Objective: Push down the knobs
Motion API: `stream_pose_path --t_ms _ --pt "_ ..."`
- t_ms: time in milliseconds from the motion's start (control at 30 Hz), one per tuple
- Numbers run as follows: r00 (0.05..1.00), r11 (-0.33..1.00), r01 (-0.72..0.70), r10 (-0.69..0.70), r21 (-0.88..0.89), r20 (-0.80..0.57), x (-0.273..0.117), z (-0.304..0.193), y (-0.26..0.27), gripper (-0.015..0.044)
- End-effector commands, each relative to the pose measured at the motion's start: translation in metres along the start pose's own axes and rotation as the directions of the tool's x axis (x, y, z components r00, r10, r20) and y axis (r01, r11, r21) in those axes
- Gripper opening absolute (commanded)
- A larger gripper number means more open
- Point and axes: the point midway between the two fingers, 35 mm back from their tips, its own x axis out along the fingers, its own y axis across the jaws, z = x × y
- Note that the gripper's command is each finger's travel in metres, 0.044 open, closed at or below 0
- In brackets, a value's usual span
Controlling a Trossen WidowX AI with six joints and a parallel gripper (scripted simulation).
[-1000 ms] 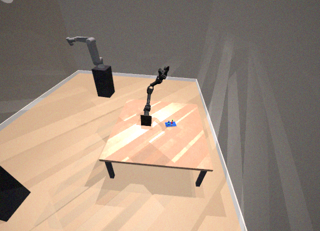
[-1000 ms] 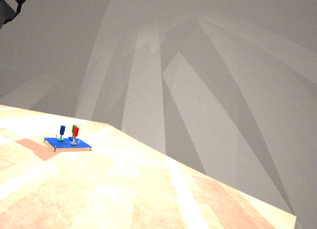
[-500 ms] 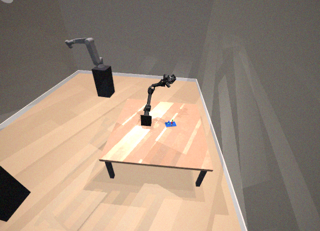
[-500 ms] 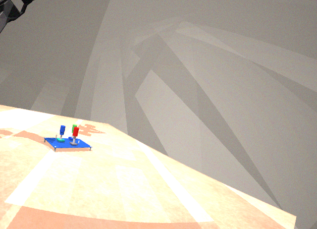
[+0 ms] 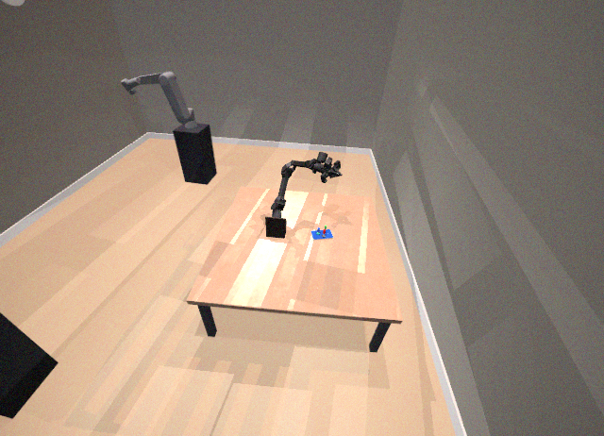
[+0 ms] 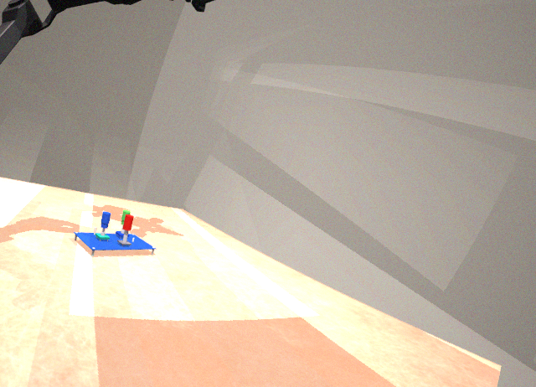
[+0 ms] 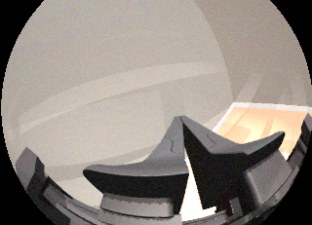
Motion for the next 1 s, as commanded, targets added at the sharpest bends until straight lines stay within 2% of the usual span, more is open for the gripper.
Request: stream_pose_path --t_ms 0,233,467,733,967 --pt "0.992 0.999 0.024 -0.03 -0.047 -0.126 0.011 -0.04 -0.011 0.0" --pt "0.938 0.991 0.025 -0.069 -0.132 -0.34 0.019 -0.11 -0.022 0.0" --pt "0.839 0.979 -0.004 -0.108 -0.204 -0.534 0.014 -0.178 -0.034 0.0" --pt "0.67 0.965 -0.052 -0.156 -0.255 -0.726 -0.005 -0.252 -0.05 0.0" --pt "0.481 0.956 -0.104 -0.193 -0.274 -0.855 -0.033 -0.311 -0.064 0.0"
